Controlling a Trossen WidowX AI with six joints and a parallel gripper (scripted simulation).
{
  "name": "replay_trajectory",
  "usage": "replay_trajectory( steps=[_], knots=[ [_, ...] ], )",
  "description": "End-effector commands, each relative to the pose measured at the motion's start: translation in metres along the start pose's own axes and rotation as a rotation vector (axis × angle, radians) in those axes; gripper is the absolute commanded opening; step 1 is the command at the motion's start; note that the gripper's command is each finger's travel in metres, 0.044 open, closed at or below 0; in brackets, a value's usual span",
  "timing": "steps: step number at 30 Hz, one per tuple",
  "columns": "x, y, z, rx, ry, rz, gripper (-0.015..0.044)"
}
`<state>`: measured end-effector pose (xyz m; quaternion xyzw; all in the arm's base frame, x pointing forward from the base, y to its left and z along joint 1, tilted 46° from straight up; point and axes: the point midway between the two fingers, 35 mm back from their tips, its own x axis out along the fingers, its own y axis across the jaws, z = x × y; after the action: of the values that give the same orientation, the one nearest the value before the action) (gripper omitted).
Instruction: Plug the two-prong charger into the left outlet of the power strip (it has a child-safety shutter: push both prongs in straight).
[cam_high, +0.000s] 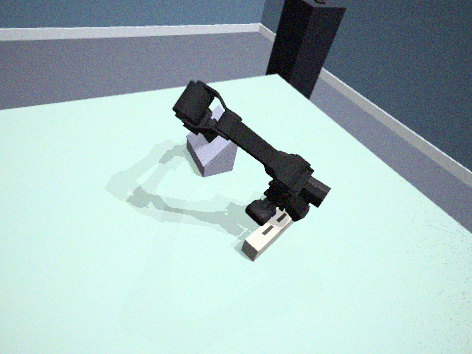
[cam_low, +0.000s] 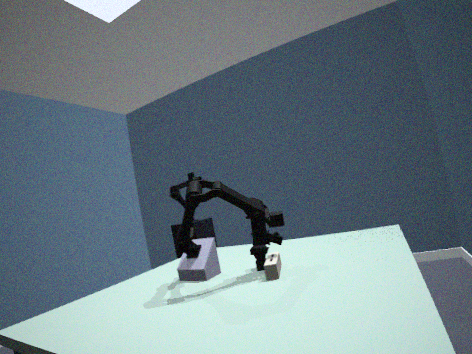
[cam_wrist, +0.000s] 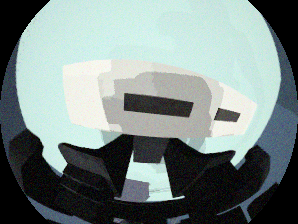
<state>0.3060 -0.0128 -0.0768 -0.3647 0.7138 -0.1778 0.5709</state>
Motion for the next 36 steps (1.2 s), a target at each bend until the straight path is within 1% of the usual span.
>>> replay_trajectory(
  steps=[1, 13, 30, 36],
  knots=[
    [-0.0004, -0.0001, 0.0038, 0.011, -0.014, 0.004, 0.0000],
    [-0.0002, -0.0001, 0.0001, 0.001, -0.001, 0.000, 0.0000],
    [-0.0002, -0.0001, 0.0001, 0.001, -0.001, 0.000, 0.0440],
    [-0.0001, -0.0001, -0.0013, 0.002, -0.002, 0.001, 0.0440]
  ],
)
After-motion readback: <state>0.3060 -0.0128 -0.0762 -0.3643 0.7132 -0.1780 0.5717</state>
